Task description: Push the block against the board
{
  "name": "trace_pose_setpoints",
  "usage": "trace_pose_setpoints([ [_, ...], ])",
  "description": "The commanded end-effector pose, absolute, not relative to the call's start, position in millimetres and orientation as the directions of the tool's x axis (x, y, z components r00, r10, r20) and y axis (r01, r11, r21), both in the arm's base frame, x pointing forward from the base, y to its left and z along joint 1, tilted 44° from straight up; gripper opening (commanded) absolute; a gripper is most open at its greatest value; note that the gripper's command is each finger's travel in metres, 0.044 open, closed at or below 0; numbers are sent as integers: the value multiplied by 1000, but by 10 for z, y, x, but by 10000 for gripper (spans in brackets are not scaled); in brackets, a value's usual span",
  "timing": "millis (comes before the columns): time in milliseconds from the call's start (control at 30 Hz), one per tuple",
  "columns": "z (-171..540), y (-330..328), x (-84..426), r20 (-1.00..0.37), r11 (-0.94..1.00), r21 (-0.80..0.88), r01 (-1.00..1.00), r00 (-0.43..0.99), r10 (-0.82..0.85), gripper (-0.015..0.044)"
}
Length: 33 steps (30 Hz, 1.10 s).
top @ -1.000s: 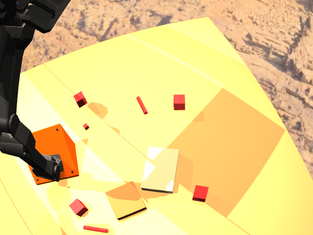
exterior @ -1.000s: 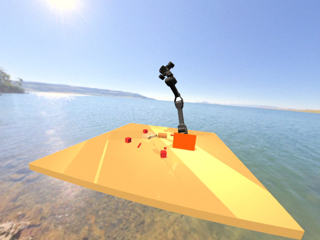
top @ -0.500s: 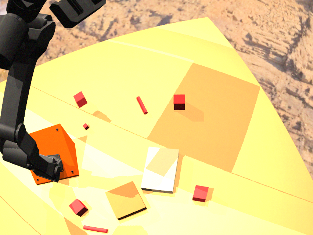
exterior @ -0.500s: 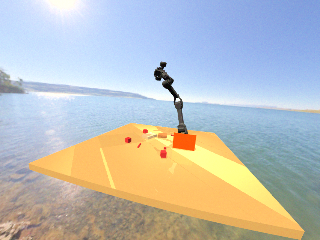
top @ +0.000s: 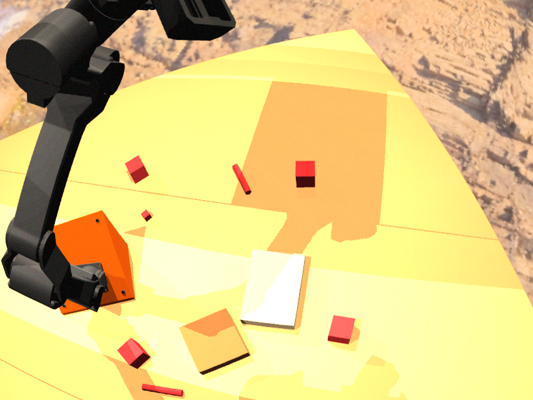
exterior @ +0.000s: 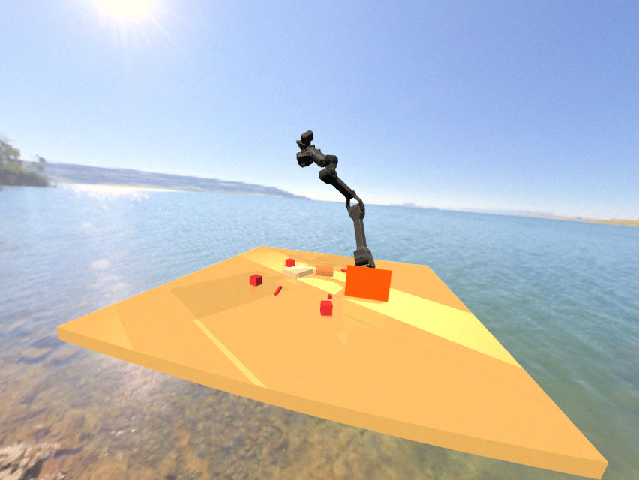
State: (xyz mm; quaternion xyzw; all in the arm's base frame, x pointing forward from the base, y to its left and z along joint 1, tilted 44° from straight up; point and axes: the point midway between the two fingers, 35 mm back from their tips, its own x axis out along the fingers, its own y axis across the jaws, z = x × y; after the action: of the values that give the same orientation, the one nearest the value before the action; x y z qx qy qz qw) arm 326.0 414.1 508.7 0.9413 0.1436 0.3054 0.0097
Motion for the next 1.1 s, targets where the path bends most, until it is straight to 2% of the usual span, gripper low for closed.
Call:
trace_pose_setpoints([
  [0,4884,4109,3430,497,-954,207,217,816,294,0],
  [533,3977,3779,3962,159,-793,592,147,943,294,0],
  [1067,2984,3094,4196,-200,-476,843,249,968,152,0],
])
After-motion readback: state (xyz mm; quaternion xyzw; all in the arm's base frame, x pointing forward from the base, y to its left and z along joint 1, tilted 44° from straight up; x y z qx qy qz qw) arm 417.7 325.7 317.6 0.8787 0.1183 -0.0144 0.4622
